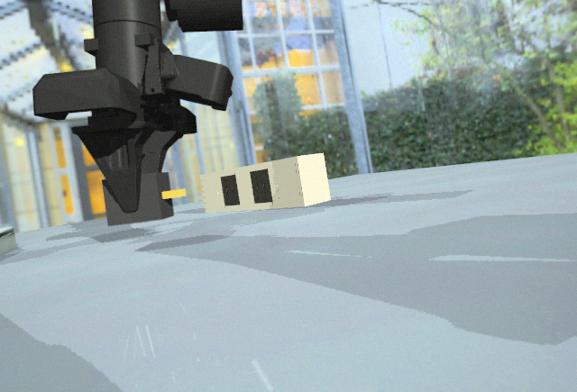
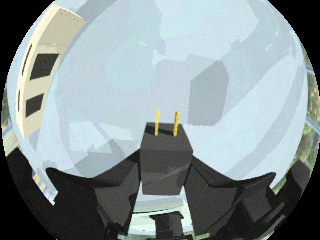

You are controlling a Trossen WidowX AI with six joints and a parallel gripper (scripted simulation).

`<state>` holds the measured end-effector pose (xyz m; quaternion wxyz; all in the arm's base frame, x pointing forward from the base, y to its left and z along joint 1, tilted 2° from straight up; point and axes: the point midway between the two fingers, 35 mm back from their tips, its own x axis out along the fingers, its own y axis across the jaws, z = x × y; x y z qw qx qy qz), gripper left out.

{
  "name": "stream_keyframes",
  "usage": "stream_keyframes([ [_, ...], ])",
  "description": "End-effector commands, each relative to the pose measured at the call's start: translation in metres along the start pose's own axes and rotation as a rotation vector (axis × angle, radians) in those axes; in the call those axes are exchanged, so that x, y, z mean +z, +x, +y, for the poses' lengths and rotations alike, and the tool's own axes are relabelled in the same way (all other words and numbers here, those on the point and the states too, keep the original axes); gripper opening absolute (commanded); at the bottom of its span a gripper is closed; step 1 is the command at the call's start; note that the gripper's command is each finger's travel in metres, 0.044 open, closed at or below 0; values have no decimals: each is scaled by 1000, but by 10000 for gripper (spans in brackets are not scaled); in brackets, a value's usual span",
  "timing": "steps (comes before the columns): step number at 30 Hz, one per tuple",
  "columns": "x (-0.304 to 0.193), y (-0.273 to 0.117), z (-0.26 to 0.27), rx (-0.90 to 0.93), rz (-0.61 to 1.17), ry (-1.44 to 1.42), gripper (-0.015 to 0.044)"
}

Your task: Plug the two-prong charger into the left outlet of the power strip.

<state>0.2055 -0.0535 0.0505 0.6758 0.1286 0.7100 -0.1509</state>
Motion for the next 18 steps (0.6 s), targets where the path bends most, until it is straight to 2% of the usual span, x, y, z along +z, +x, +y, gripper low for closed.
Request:
stream_keyframes([
  [1,-1,-22,0,7,-16,1,0],
  [5,-5,-36,-1,7,-13,1,0],
  [18,-5,-32,11,2,-14,-86,0],
])
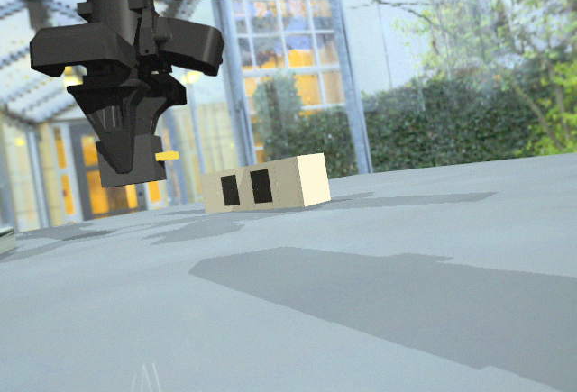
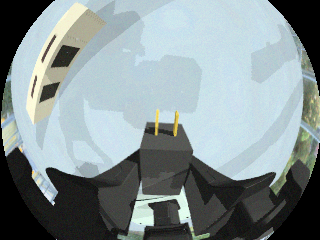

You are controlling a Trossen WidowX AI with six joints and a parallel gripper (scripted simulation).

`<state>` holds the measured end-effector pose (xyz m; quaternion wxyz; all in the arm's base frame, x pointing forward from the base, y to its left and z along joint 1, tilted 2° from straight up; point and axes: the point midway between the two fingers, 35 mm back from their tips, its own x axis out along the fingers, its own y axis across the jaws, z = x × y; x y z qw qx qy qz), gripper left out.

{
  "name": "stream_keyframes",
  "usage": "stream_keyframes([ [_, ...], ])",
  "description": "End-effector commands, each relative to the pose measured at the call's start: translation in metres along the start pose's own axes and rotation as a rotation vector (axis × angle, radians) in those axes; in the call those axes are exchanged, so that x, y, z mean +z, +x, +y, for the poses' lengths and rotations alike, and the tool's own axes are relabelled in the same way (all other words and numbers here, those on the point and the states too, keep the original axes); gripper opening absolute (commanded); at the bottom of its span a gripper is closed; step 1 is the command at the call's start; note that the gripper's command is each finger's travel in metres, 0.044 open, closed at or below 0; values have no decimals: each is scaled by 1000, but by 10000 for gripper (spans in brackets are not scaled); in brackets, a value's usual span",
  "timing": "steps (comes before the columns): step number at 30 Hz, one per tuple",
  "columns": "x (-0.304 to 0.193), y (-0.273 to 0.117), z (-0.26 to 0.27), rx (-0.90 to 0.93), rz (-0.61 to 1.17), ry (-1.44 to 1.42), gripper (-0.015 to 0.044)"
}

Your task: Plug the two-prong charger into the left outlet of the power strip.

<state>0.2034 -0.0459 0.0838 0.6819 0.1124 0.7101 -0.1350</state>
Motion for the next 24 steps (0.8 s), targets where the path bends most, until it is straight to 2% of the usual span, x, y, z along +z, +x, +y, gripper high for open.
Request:
stream_keyframes([
  [1,2,1,7,1,-5,-51,0],
  [24,2,16,45,-14,-9,-320,0],
])
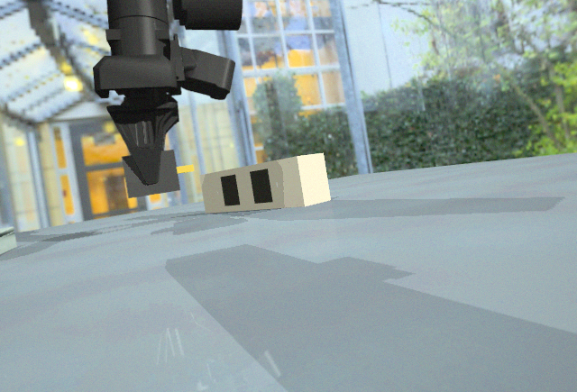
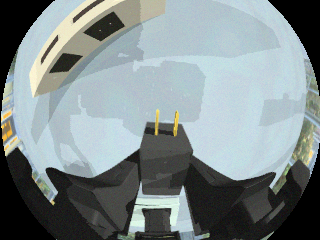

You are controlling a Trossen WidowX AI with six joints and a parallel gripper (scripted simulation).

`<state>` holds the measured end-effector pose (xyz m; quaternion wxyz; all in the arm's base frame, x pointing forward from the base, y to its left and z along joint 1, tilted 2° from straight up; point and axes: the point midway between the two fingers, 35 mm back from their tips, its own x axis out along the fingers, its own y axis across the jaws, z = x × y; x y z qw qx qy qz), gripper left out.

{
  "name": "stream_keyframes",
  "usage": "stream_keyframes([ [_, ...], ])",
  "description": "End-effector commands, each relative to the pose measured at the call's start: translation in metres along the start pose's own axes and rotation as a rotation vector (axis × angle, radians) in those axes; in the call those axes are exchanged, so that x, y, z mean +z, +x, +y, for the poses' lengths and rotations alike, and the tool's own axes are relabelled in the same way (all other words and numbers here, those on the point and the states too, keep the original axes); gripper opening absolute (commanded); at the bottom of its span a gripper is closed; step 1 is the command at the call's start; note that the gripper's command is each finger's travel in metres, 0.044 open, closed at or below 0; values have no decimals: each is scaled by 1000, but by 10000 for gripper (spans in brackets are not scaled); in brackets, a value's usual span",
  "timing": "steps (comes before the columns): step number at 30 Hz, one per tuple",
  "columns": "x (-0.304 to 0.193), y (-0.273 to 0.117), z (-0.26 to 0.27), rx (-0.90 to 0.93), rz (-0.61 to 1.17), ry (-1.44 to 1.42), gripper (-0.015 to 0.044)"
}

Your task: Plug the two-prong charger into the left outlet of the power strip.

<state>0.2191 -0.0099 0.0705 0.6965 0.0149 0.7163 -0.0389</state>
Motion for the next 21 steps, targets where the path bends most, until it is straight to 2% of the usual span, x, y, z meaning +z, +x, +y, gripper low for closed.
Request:
stream_keyframes([
  [1,1,5,7,-8,9,-57,0],
  [21,4,18,40,-20,6,-291,0],
])
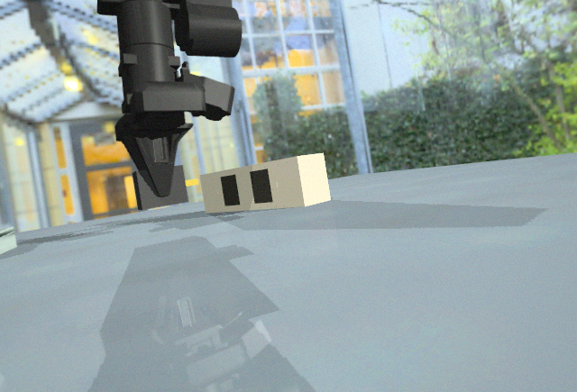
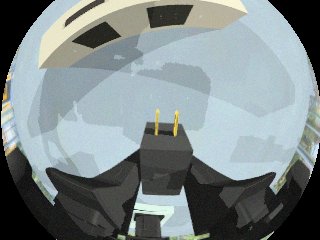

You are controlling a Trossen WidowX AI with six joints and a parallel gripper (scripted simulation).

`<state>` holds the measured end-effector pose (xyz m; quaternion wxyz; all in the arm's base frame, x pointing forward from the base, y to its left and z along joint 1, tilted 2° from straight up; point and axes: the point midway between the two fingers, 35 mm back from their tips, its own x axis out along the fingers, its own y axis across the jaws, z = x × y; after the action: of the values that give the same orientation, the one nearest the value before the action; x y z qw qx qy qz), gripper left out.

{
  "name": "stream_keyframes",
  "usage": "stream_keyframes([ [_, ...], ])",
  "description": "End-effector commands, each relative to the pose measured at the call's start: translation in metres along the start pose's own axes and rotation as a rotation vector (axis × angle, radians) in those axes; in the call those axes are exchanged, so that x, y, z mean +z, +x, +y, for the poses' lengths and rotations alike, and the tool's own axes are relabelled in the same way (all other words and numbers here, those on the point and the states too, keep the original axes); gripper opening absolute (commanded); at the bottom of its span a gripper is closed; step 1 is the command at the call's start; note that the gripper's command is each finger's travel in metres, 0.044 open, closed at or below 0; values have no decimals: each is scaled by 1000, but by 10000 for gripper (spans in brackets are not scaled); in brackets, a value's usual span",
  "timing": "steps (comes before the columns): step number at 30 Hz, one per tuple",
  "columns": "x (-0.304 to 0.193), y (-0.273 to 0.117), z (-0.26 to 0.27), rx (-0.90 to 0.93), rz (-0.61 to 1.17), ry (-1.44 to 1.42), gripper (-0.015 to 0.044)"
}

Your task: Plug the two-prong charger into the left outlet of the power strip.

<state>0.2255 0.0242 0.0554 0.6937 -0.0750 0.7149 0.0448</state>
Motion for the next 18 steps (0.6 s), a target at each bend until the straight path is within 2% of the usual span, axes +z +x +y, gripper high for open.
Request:
stream_keyframes([
  [1,1,5,7,-7,9,-57,0],
  [18,6,14,31,-16,7,-222,0],
])
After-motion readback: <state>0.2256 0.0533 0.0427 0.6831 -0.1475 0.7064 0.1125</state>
